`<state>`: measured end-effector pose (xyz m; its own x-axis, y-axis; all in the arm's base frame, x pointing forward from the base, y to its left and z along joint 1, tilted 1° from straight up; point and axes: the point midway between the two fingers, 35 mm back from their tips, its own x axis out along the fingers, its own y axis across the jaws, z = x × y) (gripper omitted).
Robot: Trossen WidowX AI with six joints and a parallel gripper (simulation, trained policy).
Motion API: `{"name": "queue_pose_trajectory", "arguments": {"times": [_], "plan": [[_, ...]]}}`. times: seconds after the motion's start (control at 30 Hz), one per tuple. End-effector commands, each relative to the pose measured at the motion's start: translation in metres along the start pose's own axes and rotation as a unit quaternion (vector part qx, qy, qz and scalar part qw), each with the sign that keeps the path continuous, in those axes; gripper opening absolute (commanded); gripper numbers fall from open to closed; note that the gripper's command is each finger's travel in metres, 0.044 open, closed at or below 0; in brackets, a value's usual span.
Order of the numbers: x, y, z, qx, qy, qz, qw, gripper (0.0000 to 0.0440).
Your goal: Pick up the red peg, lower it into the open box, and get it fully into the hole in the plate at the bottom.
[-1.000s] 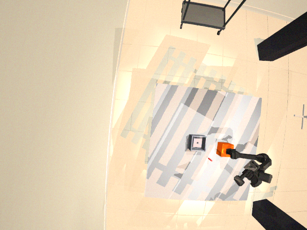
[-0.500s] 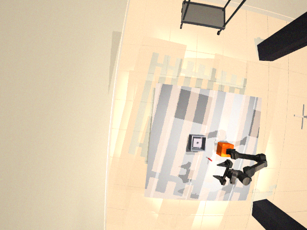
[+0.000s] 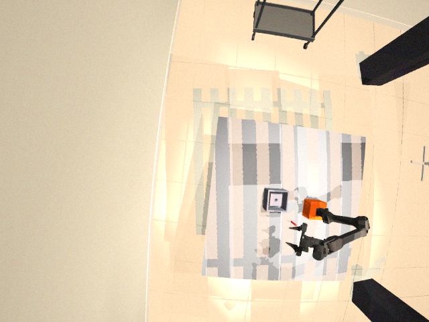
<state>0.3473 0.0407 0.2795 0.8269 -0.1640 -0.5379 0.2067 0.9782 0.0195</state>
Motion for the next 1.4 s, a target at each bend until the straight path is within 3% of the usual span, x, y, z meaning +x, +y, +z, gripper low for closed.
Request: {"name": "queue_pose_trajectory", "arguments": {"times": [0.0, 0.3, 0.67, 1.07, 1.37], "plan": [[0.011, 0.007, -0.031, 0.020, 0.056, -0.004, 0.998, 0.0435], [0.018, 0.019, -0.113, 0.072, 0.196, -0.041, 0.977, 0.0422], [0.005, 0.018, -0.194, 0.119, 0.329, -0.130, 0.928, 0.0404], [-0.001, 0.008, -0.247, 0.158, 0.396, -0.226, 0.876, 0.0386], [0.006, 0.005, -0.276, 0.190, 0.408, -0.271, 0.851, 0.0380]]}}
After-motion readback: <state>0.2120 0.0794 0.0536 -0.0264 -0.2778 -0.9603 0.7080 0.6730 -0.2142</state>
